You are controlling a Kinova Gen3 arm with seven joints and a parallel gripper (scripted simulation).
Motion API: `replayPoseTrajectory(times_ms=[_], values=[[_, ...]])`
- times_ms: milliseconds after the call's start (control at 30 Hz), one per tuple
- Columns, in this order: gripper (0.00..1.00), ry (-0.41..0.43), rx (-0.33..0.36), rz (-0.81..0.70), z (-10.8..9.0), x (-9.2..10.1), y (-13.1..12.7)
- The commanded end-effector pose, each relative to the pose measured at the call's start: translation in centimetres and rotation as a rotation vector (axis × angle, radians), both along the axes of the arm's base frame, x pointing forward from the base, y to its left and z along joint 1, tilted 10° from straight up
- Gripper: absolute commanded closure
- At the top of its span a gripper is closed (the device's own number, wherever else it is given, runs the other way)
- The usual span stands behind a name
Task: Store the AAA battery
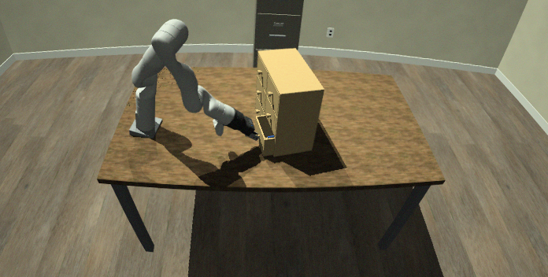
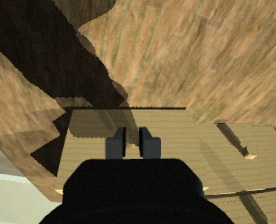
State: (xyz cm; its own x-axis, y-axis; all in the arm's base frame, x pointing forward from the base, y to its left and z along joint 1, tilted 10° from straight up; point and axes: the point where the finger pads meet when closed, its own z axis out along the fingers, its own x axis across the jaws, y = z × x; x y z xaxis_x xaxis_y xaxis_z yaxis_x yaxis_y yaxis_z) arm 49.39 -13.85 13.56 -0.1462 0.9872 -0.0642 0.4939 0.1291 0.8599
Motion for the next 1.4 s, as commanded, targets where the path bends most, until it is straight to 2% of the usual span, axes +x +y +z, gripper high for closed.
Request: replayPoseTrajectory(times_ms=[0,1367], values=[[0.63,-0.003,-0.001,0.004,0.1,0.4,0.2],[0.63,-0.003,-0.001,0.004,0.5,2.8,0.6]])
